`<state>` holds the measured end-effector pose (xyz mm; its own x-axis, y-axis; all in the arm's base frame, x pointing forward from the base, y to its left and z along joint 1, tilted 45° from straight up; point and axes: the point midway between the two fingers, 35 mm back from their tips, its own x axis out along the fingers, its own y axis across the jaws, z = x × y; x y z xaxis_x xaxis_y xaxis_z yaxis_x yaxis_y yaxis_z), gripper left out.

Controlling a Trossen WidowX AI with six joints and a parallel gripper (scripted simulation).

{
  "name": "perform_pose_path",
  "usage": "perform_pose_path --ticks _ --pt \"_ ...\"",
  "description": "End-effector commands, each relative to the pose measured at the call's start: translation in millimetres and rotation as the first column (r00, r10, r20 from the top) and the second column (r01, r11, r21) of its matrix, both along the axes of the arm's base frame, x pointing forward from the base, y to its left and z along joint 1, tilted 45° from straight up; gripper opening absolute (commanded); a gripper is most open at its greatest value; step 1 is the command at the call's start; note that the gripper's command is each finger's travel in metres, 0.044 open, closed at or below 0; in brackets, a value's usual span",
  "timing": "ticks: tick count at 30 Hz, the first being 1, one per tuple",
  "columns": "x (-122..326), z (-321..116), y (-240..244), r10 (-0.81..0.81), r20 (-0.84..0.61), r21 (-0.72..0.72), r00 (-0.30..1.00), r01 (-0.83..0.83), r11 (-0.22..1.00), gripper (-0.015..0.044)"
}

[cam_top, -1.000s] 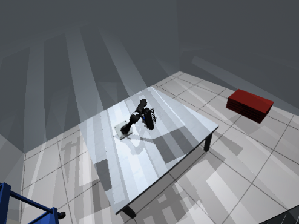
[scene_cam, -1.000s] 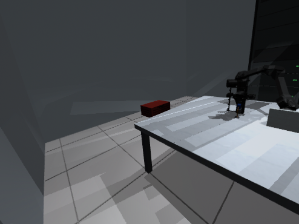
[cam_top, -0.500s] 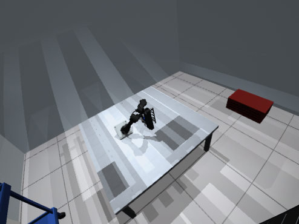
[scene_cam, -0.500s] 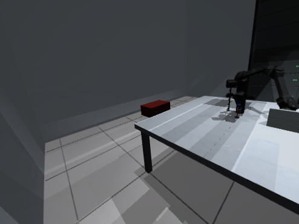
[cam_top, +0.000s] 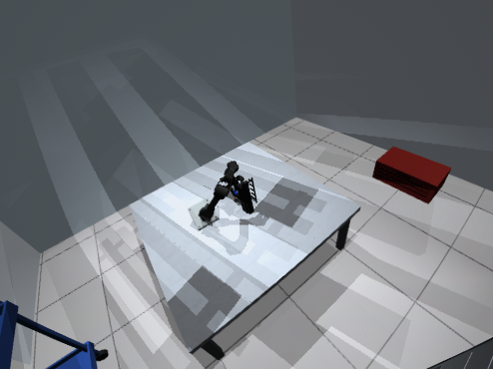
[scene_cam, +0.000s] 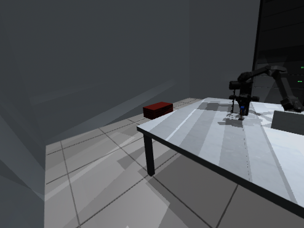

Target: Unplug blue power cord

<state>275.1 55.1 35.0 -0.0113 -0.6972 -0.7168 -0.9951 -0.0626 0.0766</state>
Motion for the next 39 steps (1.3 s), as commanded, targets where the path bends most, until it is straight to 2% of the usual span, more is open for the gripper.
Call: perform_pose_path --ticks 1,10,14,19,39 --pt "3 5 -8 -0.007 0.001 -0.001 1.0 0.007 1.0 0.0105" --pt "3 5 -8 -0.007 0.001 -0.001 1.0 0.007 1.0 0.0341" --pt "2 -7 12 -0.006 0.001 0.002 1.0 0.006 1.0 0.044" --pt "-3 -28 44 -0.007 0.002 0.003 1.0 0.007 1.0 0.044" --pt "-3 -28 44 -0.007 0.002 0.003 1.0 0.007 1.0 0.044"
